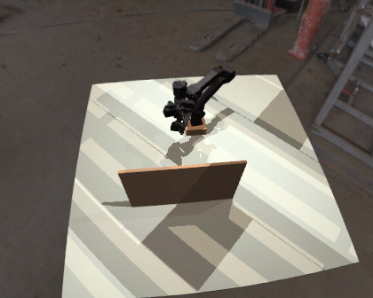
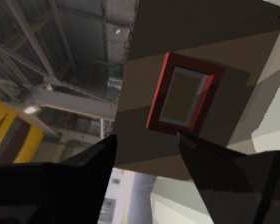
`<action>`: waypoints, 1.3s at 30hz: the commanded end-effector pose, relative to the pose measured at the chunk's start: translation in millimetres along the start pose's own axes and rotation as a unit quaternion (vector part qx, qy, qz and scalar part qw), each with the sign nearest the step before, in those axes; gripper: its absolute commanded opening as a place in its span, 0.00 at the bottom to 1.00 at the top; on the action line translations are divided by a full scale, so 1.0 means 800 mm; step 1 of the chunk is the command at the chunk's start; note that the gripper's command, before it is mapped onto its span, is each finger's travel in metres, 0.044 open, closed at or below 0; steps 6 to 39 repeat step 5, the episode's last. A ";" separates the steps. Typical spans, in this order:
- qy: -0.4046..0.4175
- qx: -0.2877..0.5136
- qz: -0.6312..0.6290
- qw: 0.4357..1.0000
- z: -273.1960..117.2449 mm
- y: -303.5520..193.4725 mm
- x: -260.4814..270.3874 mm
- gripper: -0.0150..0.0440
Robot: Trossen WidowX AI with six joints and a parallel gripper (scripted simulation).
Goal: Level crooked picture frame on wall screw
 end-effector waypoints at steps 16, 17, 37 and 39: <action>-0.001 0.004 0.000 1.000 0.000 -0.002 -0.003 0.69; -0.001 0.004 0.000 1.000 0.000 -0.002 -0.003 0.69; -0.001 0.004 0.000 1.000 0.000 -0.002 -0.003 0.69; -0.001 0.004 0.000 1.000 0.000 -0.002 -0.003 0.69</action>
Point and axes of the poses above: the point midway between the two fingers, 35 mm back from their tips, its own z axis out along the fingers, its own x axis across the jaws, y = z × x, the point moved 1 cm from there along -z, back along the fingers, and after that the axes turned 5 degrees about z, right-handed, at the moved point
